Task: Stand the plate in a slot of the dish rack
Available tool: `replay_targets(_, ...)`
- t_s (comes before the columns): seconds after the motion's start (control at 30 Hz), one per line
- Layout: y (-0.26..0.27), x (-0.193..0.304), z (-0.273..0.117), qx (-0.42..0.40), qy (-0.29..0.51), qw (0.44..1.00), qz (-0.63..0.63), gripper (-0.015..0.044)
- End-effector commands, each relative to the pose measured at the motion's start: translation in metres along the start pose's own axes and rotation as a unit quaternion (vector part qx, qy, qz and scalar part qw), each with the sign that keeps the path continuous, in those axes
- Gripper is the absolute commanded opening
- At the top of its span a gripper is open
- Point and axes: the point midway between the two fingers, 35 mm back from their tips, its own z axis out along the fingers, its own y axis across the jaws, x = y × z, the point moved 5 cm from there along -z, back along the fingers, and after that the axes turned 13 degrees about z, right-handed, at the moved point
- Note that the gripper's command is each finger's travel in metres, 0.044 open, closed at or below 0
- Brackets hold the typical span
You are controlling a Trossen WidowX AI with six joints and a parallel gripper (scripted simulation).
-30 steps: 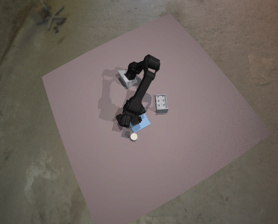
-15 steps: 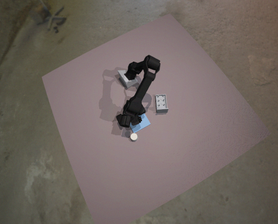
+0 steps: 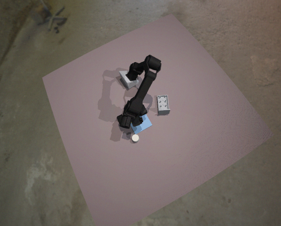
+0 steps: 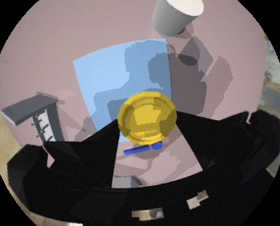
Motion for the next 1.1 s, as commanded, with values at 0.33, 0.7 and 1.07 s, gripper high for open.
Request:
replay_targets(0.33,-0.002,-0.008,-0.064,0.007,-0.005,1.000,-0.003,0.0000)
replay_targets(0.7,-0.002,-0.008,-0.109,0.008,-0.006,1.000,-0.004,0.0000)
replay_targets(1.07,0.013,-0.005,-0.130,0.009,-0.007,0.999,0.040,0.0000)
